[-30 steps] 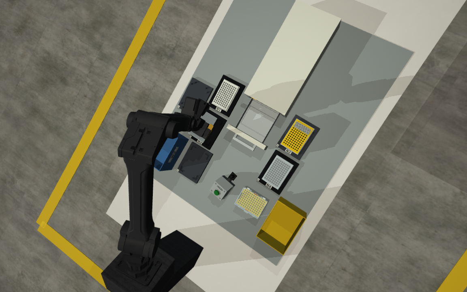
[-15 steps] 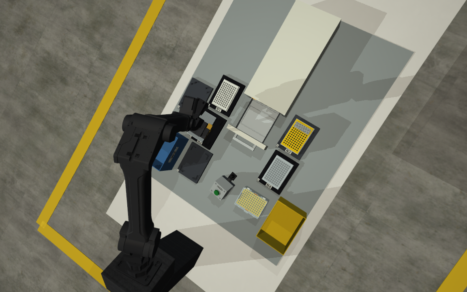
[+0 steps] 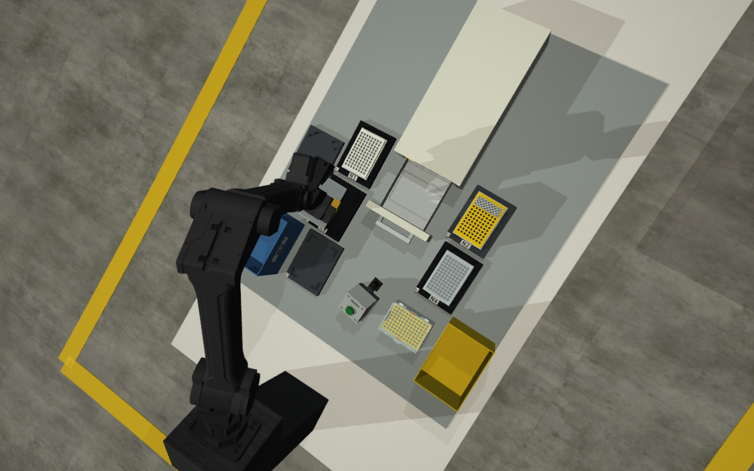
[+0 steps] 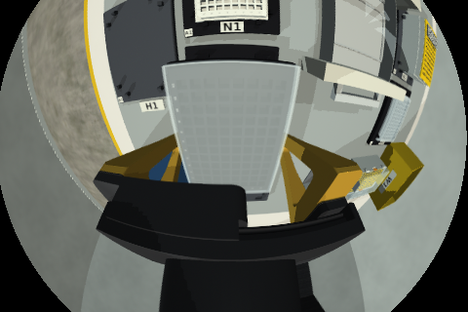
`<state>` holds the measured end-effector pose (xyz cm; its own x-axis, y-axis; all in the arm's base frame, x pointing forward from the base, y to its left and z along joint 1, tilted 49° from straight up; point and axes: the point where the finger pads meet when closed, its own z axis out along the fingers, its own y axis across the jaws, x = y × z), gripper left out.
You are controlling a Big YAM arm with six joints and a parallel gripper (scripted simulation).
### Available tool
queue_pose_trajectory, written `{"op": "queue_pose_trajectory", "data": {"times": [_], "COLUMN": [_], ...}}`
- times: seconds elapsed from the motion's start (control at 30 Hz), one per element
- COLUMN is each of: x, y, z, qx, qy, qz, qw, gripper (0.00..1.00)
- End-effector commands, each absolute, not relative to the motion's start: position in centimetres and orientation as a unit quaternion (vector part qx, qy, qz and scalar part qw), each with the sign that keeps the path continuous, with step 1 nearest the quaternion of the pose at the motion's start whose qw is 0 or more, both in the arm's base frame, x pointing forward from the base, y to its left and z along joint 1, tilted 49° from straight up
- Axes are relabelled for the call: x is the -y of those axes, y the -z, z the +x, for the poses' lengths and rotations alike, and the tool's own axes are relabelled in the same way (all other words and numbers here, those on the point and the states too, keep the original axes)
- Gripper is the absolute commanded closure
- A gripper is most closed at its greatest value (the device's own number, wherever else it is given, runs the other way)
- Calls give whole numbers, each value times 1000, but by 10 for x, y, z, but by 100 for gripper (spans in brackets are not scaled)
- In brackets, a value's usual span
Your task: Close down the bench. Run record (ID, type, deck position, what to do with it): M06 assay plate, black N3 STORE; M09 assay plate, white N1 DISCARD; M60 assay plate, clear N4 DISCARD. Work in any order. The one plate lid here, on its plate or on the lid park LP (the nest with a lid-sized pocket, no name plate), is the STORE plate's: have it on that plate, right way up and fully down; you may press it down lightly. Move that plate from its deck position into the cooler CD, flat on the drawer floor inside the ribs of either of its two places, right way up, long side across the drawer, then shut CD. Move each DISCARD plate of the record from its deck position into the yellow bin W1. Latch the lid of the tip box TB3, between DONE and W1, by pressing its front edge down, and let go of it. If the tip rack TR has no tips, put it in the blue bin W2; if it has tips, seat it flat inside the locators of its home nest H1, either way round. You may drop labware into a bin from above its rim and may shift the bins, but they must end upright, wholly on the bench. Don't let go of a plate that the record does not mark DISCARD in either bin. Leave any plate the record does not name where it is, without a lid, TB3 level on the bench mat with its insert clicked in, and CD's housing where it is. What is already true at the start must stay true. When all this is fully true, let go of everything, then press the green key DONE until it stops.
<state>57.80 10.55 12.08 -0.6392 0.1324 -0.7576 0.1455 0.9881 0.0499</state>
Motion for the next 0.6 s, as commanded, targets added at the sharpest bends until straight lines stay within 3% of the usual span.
{"op": "queue_pose_trajectory", "data": {"times": [0.0, 0.57], "x": [-114, -116], "y": [-125, -139], "z": [569, 554], "qx": [-907, -907], "qy": [4, 4], "qz": [76, 76], "qw": [414, 415], "gripper": [100, 100]}}
